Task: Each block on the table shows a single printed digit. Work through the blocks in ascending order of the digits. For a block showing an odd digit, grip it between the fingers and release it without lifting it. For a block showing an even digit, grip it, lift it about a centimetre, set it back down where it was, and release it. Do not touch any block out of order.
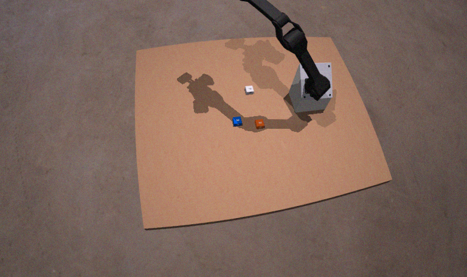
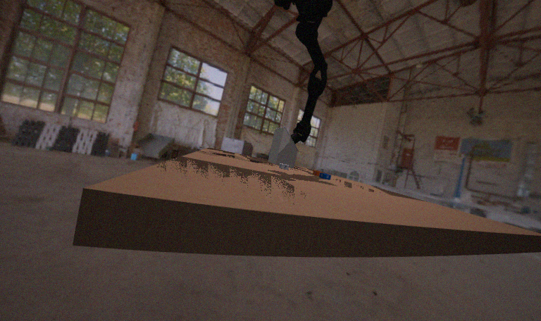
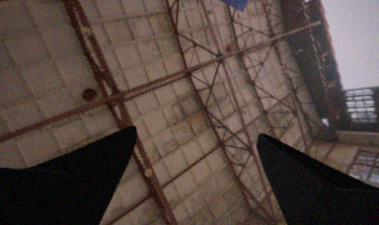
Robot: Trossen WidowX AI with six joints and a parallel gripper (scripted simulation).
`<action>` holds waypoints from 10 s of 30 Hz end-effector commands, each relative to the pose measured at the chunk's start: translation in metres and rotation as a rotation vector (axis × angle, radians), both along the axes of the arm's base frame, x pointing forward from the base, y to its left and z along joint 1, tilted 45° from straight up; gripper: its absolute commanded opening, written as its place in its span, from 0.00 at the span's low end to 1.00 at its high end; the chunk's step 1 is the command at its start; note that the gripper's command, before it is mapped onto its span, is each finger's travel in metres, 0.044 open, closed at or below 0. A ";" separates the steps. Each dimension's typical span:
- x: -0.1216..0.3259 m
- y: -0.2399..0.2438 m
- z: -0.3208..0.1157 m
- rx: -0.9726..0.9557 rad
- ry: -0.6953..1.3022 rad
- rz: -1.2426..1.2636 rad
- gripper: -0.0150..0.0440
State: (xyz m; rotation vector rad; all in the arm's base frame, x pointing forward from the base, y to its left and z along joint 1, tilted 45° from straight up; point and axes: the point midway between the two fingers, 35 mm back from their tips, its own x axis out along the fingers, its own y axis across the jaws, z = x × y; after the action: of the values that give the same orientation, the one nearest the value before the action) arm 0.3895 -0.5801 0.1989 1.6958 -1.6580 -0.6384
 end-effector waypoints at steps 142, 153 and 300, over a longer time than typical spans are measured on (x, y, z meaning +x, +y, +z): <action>-0.080 0.617 -0.151 -1.219 1.292 2.838 0.93; -0.082 0.617 -0.150 -1.219 1.292 2.839 0.93; -0.167 0.722 -0.210 -1.212 1.280 2.847 0.46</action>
State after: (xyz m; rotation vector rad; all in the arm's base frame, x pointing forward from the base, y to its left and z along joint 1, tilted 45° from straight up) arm 0.2227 0.1412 -0.0103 0.5791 1.4878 0.6641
